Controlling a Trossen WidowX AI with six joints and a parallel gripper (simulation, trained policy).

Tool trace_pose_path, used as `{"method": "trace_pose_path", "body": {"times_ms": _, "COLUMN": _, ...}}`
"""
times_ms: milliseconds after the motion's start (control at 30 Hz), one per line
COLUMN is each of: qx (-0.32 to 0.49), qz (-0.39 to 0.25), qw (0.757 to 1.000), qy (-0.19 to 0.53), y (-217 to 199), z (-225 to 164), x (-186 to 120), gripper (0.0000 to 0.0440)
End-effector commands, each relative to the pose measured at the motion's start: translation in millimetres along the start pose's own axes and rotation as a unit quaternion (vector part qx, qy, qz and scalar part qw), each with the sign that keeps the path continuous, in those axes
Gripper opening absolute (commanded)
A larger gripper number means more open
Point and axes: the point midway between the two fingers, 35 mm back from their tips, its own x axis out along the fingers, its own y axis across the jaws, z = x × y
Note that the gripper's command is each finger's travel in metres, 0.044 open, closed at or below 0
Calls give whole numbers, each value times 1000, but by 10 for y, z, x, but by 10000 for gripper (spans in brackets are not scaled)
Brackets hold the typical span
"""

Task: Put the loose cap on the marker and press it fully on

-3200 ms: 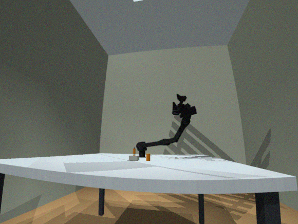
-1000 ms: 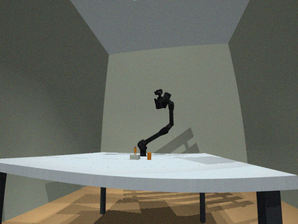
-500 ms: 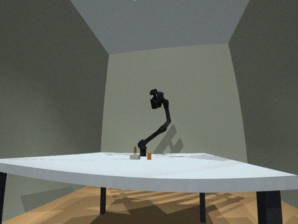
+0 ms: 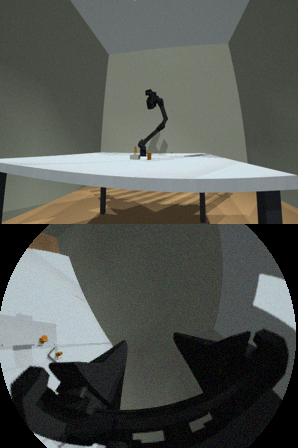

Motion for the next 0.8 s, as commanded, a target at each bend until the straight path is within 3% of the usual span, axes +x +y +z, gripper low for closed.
{"method": "trace_pose_path", "body": {"times_ms": 0, "qx": 5, "qz": 10, "qw": 1000, "qy": -6, "y": 2, "z": -100, "x": 28, "gripper": 316}}
{"method": "trace_pose_path", "body": {"times_ms": 767, "qx": 12, "qz": 87, "qw": 993, "qy": -78, "y": 132, "z": -580, "x": 283, "gripper": 313}}
